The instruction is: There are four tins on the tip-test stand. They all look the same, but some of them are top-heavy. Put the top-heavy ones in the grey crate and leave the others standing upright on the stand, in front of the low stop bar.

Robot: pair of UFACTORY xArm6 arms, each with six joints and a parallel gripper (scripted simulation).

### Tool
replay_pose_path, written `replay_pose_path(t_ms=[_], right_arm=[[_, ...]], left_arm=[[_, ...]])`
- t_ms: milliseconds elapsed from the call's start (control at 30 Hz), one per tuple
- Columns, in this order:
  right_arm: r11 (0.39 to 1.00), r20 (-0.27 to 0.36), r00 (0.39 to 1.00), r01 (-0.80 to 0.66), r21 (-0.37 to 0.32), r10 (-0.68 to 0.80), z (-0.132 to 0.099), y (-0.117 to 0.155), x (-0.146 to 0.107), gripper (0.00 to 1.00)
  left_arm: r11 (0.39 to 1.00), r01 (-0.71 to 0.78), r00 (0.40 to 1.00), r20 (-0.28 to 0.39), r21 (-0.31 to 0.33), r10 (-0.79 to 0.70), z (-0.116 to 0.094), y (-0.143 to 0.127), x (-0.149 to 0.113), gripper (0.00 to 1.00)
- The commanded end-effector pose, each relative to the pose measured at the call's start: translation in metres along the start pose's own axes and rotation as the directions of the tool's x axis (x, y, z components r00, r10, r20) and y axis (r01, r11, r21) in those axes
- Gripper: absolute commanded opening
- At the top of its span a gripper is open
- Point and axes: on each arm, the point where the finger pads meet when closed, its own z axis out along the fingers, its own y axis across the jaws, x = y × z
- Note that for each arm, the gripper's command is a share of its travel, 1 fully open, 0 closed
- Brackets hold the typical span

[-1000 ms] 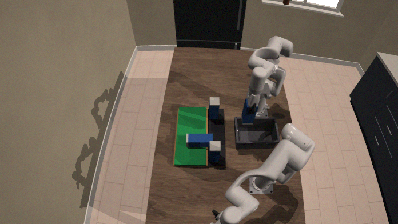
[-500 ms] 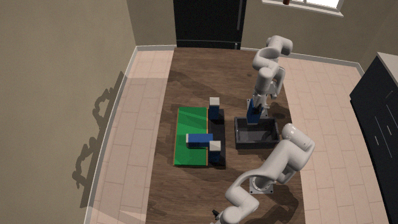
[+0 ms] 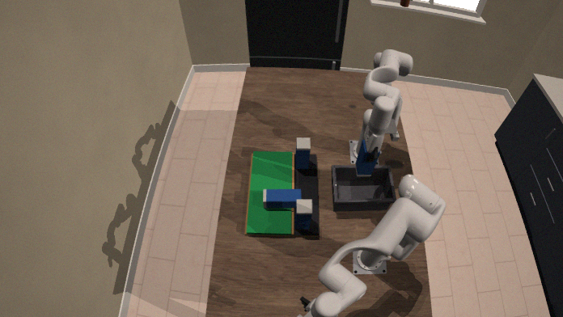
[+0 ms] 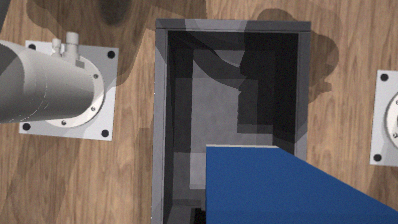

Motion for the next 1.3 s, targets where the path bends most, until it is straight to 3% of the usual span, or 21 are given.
replay_pose_path(t_ms=[0,1000,1267], right_arm=[[1.000,0.002,1.000,-0.003,-0.004,0.003,-0.002,0.001,0.007,0.00],[1.000,0.001,1.000,-0.012,-0.004,0.012,-0.002,0.002,0.072,0.00],[1.000,0.002,1.000,-0.014,-0.004,0.014,-0.002,0.003,0.079,0.00]], left_arm=[[1.000,0.000,1.000,-0.004,0.000,0.000,-0.002,0.000,0.001,1.00],[1.000,0.000,1.000,-0.004,0.000,0.000,-0.002,0.000,0.001,1.00],[1.000,0.000,1.000,-0.004,0.000,0.000,-0.002,0.000,0.001,1.00]])
